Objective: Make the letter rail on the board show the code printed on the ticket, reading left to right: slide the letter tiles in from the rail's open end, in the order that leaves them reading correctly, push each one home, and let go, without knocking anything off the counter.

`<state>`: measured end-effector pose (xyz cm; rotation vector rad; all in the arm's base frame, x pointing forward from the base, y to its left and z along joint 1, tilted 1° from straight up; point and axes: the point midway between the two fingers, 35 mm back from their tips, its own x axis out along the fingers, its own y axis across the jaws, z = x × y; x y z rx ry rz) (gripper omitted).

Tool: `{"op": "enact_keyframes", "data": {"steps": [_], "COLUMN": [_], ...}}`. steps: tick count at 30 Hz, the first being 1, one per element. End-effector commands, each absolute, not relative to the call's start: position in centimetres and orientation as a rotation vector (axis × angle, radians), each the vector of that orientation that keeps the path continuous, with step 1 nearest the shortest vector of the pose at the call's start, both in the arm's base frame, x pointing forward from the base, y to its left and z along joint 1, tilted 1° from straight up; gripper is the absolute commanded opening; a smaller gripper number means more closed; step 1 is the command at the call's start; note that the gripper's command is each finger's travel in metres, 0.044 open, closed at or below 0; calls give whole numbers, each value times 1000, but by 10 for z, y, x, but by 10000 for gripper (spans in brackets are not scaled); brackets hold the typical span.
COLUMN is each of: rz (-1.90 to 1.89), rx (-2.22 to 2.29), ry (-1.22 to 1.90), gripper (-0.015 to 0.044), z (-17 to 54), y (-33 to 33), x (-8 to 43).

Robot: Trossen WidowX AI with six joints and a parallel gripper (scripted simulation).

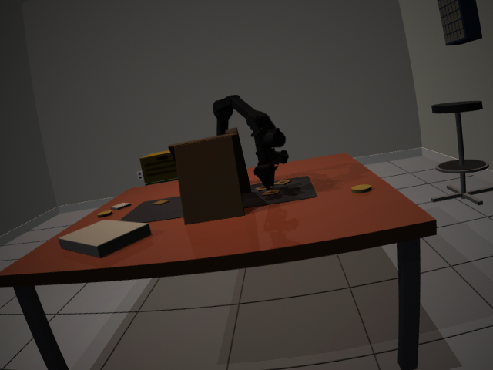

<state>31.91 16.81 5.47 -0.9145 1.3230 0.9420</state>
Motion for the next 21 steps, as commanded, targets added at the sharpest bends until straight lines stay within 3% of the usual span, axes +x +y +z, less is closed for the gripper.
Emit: {"op": "enact_keyframes", "data": {"steps": [1,21], "rz": [933,934], "rx": [-914,-914], "ry": [1327,1327], "gripper": [340,340], "z": [54,35], "y": [167,168], "x": [319,320]}}
